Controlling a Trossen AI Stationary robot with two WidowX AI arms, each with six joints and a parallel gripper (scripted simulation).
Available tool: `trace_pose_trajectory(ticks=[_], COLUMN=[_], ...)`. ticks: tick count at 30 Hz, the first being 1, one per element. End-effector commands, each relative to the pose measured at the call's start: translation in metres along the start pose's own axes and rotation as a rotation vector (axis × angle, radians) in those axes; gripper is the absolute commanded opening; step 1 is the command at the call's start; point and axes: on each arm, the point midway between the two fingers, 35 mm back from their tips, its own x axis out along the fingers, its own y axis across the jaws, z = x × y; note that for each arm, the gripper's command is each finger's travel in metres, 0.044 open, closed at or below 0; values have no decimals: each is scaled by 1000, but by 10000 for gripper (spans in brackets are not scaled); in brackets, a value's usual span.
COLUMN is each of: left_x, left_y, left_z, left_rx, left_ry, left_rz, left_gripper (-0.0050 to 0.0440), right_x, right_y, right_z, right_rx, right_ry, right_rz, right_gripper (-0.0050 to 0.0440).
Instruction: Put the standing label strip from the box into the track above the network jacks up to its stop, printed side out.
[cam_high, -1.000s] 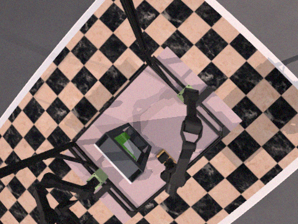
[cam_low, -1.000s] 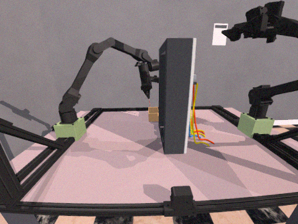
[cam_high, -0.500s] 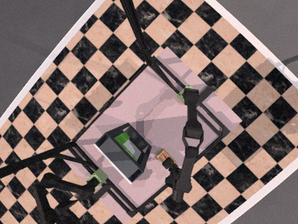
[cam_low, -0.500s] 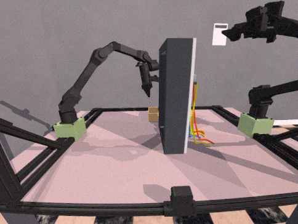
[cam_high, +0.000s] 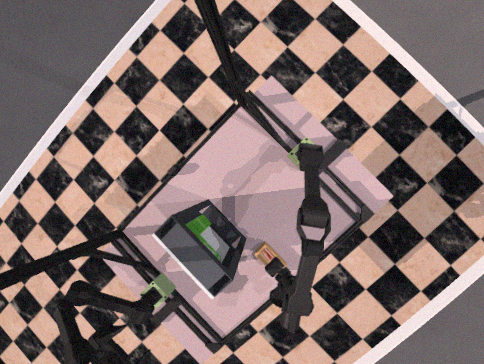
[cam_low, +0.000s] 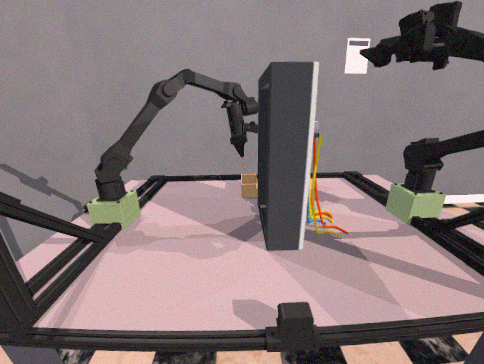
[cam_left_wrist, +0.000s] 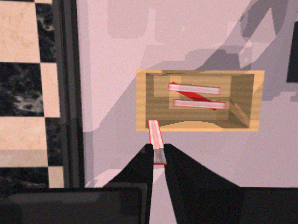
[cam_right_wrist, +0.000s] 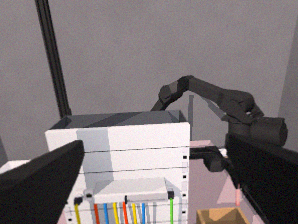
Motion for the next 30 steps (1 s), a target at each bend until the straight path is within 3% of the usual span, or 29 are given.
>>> trace_pose_trajectory(ticks=[1, 30], left_x=[-15, -7], left_y=[2, 13], left_z=[6, 16], left_rx=[14, 81], left_ry=[-33, -51], left_rz=[34, 134], left_gripper=[-50, -50], right_x=[0, 0], right_y=[1, 1], right_z=[3, 3], right_rx=[-12, -12], right_ry=[-2, -2], right_rz=[2, 2], right_gripper=[440, 440])
